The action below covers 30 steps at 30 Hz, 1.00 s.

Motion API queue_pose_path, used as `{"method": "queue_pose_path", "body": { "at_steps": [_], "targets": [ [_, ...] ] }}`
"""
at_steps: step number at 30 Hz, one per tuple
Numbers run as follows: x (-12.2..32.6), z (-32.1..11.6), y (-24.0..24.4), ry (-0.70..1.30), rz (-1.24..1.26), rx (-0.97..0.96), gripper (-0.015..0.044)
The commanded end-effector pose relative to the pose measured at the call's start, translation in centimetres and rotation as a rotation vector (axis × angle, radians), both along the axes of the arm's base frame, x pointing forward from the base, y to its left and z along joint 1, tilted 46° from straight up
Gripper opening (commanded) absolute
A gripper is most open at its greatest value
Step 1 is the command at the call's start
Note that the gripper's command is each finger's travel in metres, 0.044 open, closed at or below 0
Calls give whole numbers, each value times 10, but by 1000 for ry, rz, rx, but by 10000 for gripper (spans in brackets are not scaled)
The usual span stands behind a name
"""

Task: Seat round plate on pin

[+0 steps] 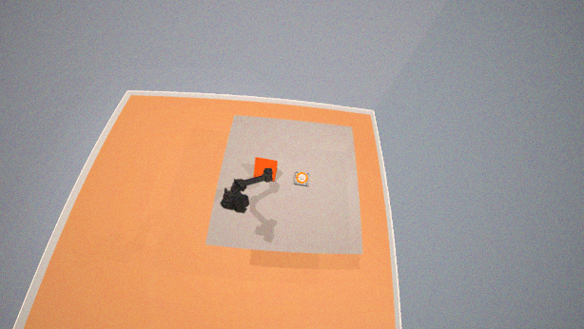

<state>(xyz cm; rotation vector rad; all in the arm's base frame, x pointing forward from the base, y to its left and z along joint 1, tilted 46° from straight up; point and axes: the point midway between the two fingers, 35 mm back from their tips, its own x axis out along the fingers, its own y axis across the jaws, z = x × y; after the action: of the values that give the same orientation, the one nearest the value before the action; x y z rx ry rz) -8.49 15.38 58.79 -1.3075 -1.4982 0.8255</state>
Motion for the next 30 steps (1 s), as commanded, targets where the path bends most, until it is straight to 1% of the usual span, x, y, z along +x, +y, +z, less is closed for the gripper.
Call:
{"method": "queue_pose_path", "body": {
  "at_steps": [1,2,4,9,12,13,14,15,17,18,23,25,30],
  "targets": [
    [5,3,-1,26,6,14,374],
    [21,10,-4,105,22,55,347],
    [72,28,-13,332,58,176,295],
    [116,35,-21,508,73,271,164],
    [167,33,-27,686,76,367,85],
    [167,33,-27,688,76,368,59],
    [196,29,-29,785,68,418,32],
    [209,26,-30,830,62,440,6],
    [230,21,-32,909,50,481,0],
    [250,16,-34,983,36,520,0],
    [315,-12,-41,1221,-29,649,0],
    [334,-24,-43,1295,-54,686,0],
    [391,-78,-47,1557,-160,796,0]
  ]
}}
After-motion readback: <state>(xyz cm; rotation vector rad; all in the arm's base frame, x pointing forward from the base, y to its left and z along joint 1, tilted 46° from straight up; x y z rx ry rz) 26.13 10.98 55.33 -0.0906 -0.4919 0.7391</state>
